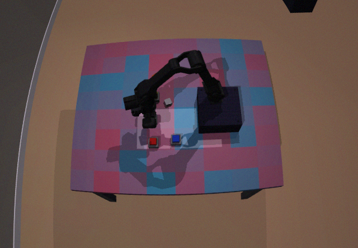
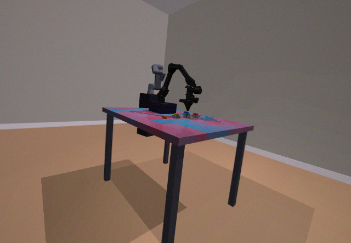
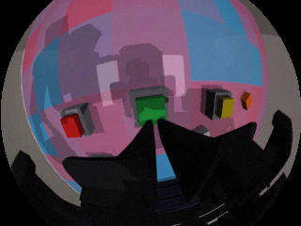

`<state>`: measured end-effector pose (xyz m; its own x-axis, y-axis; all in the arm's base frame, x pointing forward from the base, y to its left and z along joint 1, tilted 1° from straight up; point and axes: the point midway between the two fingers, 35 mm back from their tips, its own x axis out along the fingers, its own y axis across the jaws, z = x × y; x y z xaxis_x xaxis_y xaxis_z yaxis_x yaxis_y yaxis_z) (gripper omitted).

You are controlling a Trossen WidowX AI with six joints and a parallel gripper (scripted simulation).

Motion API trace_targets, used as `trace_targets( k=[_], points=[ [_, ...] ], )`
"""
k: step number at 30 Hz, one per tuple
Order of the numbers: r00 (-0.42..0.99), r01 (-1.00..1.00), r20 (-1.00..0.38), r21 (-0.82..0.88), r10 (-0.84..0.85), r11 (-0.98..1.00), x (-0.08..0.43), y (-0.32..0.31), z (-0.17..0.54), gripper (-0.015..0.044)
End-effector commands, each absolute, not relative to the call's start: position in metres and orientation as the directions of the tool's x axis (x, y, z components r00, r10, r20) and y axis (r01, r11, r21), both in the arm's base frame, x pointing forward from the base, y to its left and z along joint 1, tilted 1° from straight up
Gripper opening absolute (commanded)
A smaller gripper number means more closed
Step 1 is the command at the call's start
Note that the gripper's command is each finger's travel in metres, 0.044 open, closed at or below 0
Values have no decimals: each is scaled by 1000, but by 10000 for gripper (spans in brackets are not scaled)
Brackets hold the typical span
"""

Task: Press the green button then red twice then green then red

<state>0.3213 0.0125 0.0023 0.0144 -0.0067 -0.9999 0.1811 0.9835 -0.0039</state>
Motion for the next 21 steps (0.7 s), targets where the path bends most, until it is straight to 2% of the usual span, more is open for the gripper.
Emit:
trace_targets(
  k=[1, 21],
  points=[
    [17, 185, -1000, -8, -11, 983, 322, 12, 2, 20],
    [16, 185, -1000, -8, -11, 983, 322, 11, -29, 20]
  ],
)
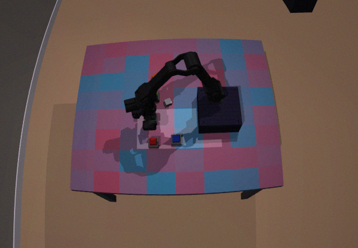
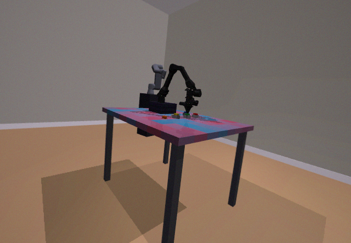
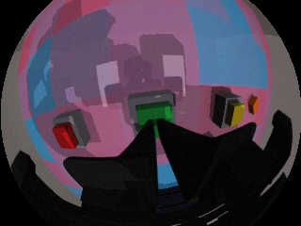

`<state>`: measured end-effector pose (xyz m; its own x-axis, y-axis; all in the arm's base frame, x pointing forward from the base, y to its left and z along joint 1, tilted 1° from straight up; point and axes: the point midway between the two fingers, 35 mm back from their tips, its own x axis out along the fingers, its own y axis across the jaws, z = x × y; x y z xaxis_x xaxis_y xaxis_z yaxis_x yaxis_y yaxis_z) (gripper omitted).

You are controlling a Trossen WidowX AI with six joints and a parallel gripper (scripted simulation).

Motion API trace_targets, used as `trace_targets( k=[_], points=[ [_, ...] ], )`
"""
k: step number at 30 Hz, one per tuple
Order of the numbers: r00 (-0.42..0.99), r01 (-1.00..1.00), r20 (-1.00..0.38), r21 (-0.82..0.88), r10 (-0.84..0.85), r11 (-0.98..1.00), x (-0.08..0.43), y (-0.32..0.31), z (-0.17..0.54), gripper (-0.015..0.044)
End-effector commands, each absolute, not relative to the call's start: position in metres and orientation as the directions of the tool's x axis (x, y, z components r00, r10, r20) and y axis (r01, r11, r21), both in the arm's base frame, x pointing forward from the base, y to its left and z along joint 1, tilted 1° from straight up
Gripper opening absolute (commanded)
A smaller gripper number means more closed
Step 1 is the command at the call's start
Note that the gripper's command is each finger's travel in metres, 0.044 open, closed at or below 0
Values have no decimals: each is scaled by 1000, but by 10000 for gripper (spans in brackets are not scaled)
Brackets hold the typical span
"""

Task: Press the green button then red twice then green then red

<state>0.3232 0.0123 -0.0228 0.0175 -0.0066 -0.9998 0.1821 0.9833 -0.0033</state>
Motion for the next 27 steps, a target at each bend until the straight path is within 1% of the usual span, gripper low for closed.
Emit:
trace_targets(
  k=[1, 22, 27],
  points=[
    [16, 185, -1000, -8, -11, 983, 322, 11, -30, 20],
    [16, 185, -1000, -8, -11, 983, 322, 11, -31, 20],
    [17, 185, -1000, -8, -11, 983, 322, 12, 2, 20]
  ],
)
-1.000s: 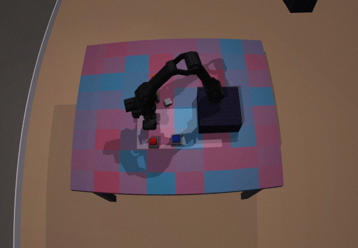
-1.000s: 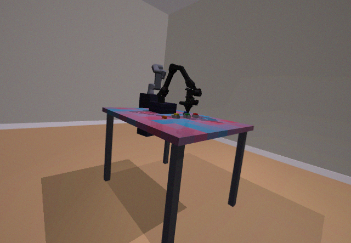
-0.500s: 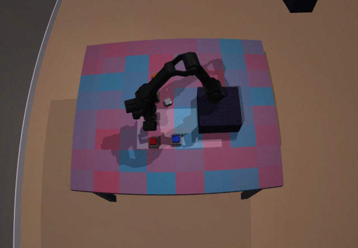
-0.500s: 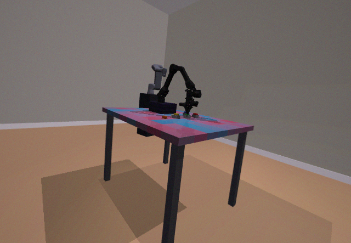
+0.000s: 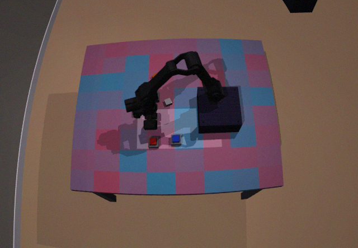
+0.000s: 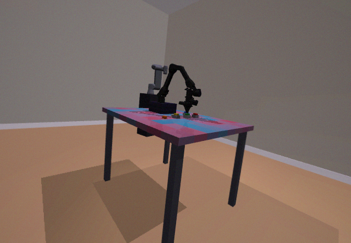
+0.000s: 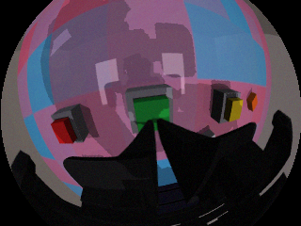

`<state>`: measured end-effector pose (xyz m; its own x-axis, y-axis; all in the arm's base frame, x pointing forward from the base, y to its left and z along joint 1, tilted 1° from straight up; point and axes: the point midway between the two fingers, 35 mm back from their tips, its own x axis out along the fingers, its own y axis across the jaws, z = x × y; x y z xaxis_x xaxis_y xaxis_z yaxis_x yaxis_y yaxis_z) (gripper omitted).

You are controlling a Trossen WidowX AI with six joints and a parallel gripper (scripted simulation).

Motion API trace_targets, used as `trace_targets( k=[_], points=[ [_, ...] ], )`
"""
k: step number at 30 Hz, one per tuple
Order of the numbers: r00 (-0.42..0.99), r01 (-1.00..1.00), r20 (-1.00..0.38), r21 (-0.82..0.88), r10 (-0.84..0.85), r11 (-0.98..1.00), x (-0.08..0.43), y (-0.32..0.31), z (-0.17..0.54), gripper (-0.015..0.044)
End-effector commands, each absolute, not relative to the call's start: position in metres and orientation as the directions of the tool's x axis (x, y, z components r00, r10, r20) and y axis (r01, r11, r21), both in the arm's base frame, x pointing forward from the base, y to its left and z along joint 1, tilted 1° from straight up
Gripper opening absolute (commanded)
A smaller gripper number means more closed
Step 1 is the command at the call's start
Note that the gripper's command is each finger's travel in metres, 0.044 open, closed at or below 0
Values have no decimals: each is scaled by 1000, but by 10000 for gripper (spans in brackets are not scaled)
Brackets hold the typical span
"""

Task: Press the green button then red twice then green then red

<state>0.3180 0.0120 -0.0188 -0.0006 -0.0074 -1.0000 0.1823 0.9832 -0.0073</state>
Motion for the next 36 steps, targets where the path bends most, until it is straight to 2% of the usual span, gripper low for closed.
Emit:
trace_targets(
  k=[1, 5, 9, 16, 20, 24, 31, 36],
  points=[
    [17, 185, -1000, -8, -11, 983, 322, 12, 2, 20],
    [17, 185, -1000, -8, -11, 983, 322, 12, 5, 20],
    [17, 185, -1000, -7, -11, 983, 321, 12, 60, 20],
    [17, 185, -1000, -7, -11, 983, 322, 15, 64, 20],
    [18, 185, -1000, -2, -5, 983, 335, 71, 65, 20],
    [18, 185, -1000, 3, 0, 983, 337, 130, 64, 20],
    [18, 185, -1000, 4, 0, 983, 337, 134, 61, 20],
    [18, 185, -1000, 4, 0, 983, 337, 134, 2, 20]
  ],
)
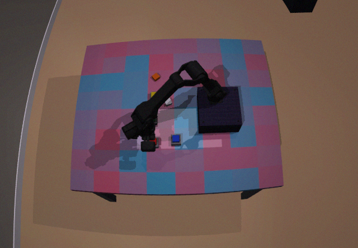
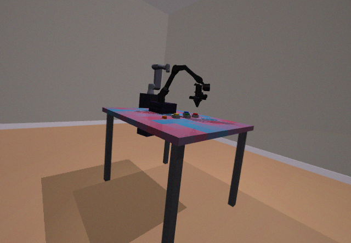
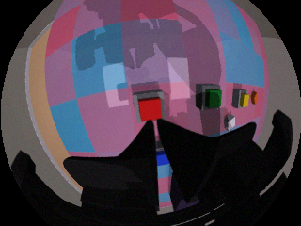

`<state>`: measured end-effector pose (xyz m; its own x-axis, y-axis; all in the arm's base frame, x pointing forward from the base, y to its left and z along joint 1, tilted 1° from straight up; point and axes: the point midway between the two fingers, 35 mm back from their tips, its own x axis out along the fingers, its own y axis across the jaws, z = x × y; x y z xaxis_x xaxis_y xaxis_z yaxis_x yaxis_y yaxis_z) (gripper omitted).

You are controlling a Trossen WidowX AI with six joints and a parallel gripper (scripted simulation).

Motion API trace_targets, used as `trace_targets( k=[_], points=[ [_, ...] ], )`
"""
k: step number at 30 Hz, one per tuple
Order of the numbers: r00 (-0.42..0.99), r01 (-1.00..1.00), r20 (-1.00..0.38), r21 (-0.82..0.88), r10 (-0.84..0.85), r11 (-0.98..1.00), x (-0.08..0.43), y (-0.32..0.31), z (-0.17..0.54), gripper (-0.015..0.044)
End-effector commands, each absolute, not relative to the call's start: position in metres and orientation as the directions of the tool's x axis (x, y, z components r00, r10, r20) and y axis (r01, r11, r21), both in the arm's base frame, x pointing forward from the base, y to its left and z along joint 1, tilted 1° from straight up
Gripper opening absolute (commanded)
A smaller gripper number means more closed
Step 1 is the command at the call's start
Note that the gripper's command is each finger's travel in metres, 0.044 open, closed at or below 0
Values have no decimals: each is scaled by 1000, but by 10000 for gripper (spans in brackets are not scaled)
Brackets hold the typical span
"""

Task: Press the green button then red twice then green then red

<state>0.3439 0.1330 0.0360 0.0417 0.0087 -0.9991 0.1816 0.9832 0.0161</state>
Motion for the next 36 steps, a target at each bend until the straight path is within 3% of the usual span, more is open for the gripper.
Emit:
trace_targets(
  k=[1, 36],
  points=[
    [18, 185, -1000, 4, 0, 983, 337, 134, 2, 20],
    [18, 185, -1000, 3, 0, 983, 338, 133, -32, 20]
  ],
)
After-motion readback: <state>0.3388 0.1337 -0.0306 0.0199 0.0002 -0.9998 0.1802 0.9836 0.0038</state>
